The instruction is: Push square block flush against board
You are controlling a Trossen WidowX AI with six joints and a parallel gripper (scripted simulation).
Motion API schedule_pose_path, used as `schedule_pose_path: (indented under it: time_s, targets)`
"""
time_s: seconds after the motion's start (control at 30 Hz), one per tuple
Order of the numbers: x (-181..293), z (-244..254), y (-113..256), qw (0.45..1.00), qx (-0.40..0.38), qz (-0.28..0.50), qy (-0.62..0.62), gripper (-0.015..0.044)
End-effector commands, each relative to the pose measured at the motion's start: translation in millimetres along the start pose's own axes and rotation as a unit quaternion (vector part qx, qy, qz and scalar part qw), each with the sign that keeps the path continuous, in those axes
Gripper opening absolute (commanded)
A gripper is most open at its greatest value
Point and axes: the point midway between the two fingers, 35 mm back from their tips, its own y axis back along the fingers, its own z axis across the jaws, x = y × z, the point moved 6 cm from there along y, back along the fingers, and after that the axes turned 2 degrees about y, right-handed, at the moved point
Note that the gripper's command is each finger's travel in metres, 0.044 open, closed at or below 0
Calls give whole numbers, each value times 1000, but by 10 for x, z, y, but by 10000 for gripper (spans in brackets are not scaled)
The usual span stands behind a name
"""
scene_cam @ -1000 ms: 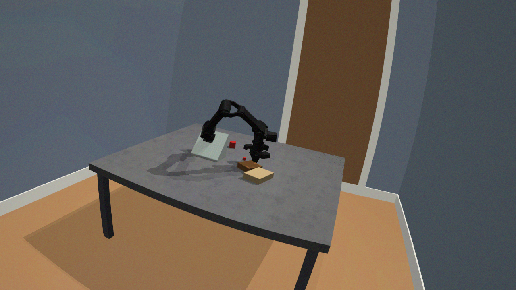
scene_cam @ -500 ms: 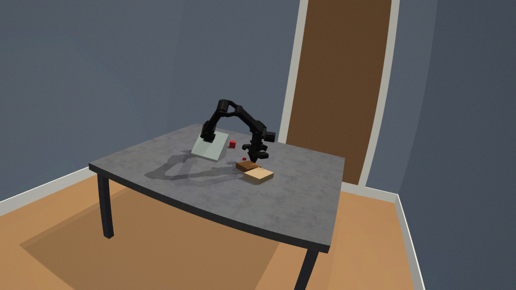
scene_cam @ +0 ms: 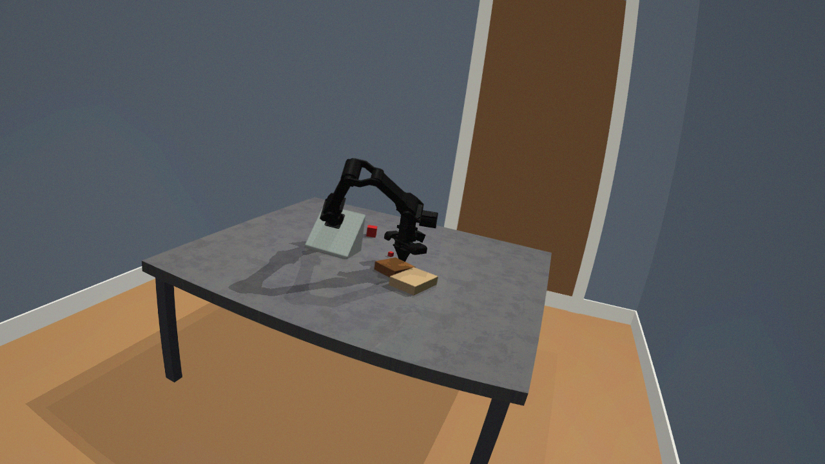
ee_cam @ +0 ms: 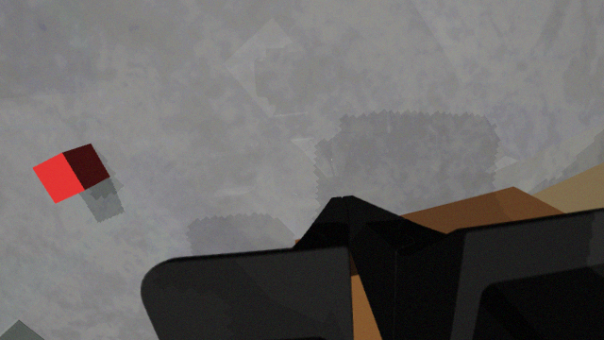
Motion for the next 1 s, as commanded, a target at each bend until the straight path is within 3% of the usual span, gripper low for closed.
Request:
schedule_pose_path:
  time_s: [0.0, 0.57, 0.97]
  targets:
    - [71, 6, -30, 1000, -3, 6, 0, 0]
    - [231, -15, -28, 1000, -3, 6, 0, 0]
    - [81, -35, -30, 1000, -3, 6, 0, 0]
